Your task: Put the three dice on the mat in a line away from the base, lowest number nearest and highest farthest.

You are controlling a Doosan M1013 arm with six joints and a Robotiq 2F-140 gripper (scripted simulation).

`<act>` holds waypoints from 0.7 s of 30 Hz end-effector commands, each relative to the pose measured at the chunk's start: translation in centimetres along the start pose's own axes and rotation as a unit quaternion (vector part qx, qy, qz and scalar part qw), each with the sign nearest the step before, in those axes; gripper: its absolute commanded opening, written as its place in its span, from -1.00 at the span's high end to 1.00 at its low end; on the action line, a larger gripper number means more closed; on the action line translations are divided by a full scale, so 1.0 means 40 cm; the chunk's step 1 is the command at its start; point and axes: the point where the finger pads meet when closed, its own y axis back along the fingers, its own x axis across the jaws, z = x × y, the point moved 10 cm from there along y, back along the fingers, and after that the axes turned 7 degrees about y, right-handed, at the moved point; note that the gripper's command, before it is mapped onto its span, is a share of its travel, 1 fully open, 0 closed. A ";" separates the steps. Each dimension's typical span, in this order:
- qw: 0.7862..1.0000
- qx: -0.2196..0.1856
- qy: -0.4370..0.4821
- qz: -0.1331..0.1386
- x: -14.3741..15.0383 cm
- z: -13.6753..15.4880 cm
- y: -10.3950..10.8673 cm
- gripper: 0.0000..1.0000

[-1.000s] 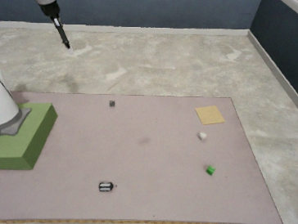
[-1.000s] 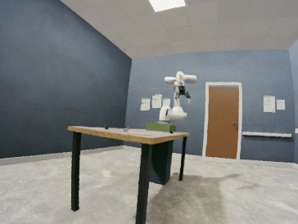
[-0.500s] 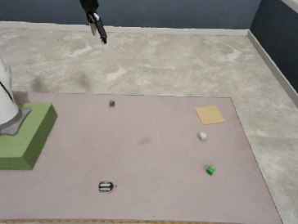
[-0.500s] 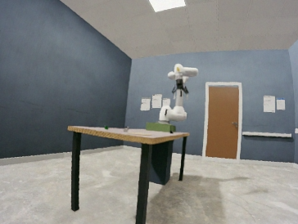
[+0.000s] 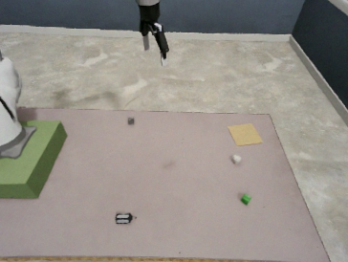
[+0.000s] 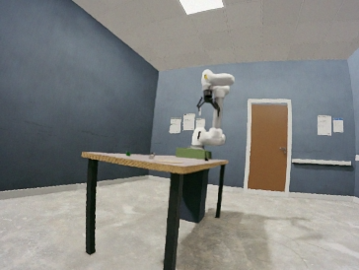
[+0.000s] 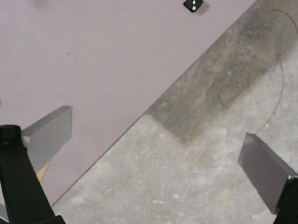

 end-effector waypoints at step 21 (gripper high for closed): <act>0.999 0.027 0.045 -0.010 -0.713 0.165 -0.186 -1.00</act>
